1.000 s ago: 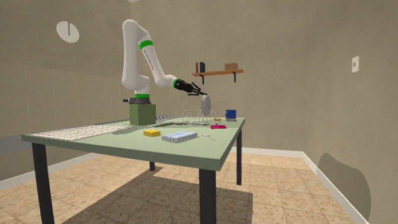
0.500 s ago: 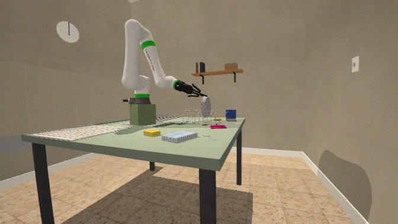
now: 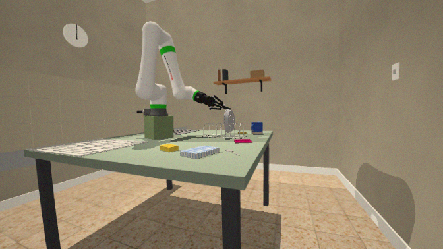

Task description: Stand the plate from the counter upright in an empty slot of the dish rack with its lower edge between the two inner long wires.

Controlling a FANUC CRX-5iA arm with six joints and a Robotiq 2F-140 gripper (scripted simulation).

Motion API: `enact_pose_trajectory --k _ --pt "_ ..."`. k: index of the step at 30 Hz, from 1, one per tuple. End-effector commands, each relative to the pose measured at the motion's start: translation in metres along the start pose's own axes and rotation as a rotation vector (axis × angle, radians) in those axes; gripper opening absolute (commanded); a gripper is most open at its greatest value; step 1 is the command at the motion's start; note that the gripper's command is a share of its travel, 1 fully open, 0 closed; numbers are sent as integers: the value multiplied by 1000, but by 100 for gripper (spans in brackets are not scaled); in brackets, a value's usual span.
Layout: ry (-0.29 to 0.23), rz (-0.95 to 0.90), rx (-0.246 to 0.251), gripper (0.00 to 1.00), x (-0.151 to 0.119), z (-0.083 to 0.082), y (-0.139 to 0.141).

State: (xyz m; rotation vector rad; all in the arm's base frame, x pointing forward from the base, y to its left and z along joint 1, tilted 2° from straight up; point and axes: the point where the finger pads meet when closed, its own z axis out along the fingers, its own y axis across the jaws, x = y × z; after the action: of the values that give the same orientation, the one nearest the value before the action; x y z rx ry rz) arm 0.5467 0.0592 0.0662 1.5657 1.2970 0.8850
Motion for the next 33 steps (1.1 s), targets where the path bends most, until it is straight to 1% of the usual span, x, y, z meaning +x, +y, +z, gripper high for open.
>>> enact_pose_trajectory --k 1,22,33 --pt "0 0 -1 10 0 1 0" --pt "0 0 -1 10 0 2 -3" --pt "0 0 -1 10 0 8 -17"
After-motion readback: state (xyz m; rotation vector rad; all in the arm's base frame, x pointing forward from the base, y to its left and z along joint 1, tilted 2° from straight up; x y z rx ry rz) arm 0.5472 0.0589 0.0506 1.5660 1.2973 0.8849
